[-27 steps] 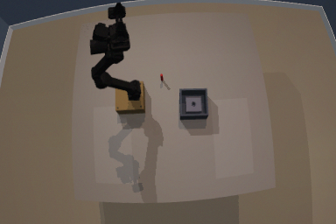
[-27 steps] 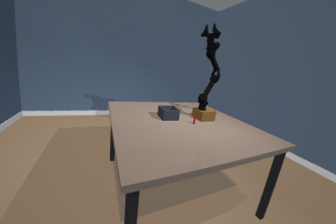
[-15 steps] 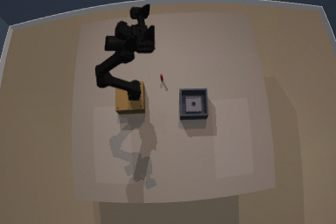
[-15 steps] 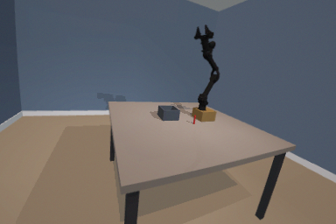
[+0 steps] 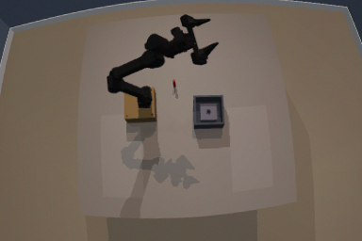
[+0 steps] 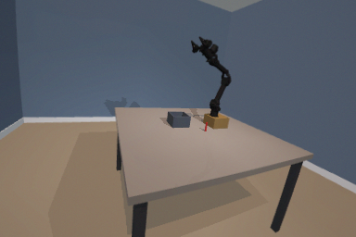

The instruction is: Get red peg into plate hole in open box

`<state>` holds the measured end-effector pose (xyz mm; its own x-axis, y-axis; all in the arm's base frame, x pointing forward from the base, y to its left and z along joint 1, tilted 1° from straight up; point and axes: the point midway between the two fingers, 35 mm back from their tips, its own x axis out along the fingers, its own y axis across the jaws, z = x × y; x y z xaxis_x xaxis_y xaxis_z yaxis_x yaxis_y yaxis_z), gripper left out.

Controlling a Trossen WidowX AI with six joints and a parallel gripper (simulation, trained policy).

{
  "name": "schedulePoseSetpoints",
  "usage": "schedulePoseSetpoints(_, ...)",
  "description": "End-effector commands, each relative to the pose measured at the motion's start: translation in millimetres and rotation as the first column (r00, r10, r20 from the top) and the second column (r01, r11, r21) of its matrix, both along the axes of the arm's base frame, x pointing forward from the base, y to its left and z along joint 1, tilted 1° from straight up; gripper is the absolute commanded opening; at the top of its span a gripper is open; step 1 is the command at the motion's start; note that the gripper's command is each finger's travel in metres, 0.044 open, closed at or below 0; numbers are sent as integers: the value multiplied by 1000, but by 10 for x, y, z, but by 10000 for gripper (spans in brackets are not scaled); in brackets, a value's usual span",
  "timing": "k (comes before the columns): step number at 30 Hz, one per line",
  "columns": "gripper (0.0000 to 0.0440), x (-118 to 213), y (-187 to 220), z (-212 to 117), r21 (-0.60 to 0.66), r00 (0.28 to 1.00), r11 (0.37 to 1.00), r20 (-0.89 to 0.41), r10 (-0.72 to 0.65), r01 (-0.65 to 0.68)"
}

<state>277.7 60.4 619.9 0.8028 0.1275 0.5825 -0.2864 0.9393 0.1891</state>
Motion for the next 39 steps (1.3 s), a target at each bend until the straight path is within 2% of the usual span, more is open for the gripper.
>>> schedulePoseSetpoints(1,440,262,76,-328,16,993,1000,-120,21,-20)
schedulePoseSetpoints(9,440,668,255,-1073,69,923,996,-377,79,-57)
schedulePoseSetpoints(18,440,878,457,-1946,138,764,988,-631,137,-63)
schedulePoseSetpoints(28,440,829,644,-2895,199,508,980,-843,178,-12)
schedulePoseSetpoints(39,440,474,772,-3832,202,171,974,-968,183,104)
